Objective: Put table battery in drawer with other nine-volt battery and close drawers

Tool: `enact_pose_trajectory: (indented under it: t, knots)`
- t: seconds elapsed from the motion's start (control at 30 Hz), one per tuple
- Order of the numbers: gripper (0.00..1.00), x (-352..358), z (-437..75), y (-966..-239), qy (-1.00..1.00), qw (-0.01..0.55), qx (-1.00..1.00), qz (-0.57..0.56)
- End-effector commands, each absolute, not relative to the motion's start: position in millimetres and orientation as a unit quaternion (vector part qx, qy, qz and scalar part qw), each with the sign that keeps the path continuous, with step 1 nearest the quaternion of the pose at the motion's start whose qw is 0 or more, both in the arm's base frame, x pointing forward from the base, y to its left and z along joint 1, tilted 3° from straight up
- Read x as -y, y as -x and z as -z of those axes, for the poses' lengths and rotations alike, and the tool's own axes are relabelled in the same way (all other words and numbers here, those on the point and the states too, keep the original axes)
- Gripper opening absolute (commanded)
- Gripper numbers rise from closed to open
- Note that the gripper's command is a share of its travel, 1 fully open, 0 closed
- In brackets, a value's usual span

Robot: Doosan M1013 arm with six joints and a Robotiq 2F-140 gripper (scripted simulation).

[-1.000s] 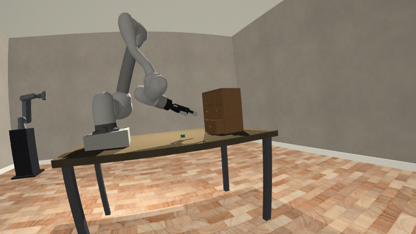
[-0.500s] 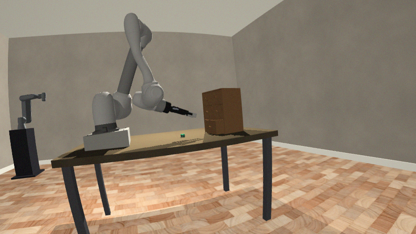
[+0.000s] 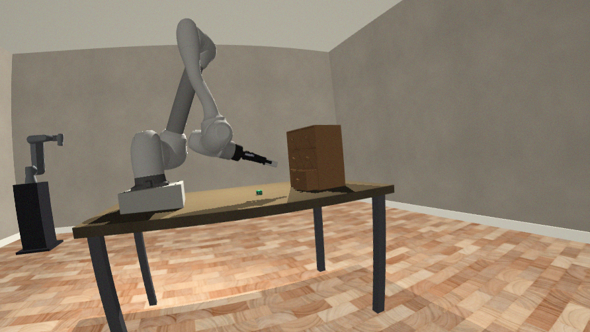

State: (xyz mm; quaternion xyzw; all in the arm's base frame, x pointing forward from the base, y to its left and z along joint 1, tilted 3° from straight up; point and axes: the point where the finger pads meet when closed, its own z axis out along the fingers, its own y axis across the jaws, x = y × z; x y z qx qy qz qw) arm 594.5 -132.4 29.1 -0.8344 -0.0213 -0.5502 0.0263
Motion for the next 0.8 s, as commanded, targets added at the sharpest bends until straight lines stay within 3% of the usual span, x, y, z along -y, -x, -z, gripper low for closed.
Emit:
enact_pose_trajectory:
  t: [0.0,0.77]
  knots:
    - [0.0,132.1,-24.3,-597.6,0.834,0.026,0.021,0.55]
    - [0.0,127.1,61.1,-649.4,0.834,0.026,0.021,0.55]
